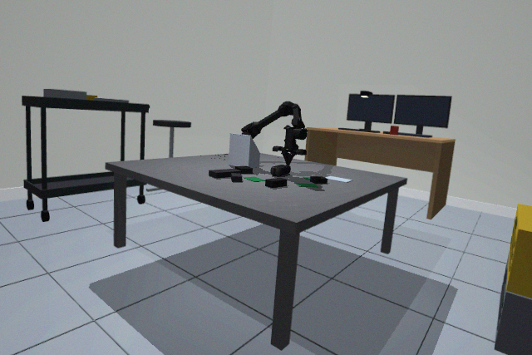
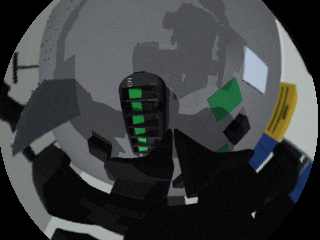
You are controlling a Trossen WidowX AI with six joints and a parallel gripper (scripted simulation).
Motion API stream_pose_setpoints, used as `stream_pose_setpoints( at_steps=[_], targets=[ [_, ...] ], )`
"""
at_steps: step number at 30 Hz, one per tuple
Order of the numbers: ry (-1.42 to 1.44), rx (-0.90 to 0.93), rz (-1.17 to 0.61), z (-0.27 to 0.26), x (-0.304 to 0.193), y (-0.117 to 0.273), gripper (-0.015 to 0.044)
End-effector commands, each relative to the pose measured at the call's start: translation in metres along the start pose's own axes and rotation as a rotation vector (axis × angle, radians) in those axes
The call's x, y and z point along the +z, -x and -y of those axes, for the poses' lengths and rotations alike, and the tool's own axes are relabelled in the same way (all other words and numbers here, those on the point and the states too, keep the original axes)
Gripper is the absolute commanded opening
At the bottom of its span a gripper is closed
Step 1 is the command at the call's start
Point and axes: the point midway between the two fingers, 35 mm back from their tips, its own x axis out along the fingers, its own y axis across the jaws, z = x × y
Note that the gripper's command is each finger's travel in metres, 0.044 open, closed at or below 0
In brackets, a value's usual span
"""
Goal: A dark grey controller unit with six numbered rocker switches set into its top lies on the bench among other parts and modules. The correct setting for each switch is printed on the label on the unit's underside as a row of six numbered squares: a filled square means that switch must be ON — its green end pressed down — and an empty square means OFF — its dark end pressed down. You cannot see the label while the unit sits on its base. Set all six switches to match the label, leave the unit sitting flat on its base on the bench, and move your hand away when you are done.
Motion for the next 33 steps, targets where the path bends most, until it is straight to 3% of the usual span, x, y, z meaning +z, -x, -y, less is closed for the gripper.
stream_pose_setpoints(
  at_steps=[1, 18, 23, 28, 33],
  targets=[
    [-0.003, -0.005, 0.003, 0.002, 0.001, 0.0, 0.0],
    [0.001, -0.001, 0.0, 0.001, 0.0, 0.0, 0.0],
    [0.001, -0.001, -0.002, 0.001, -0.001, 0.047, 0.0131],
    [0.001, 0.0, -0.002, 0.001, 0.0, 0.05, 0.0262],
    [0.001, 0.0, -0.002, 0.001, 0.0, 0.05, 0.0131]
  ],
)
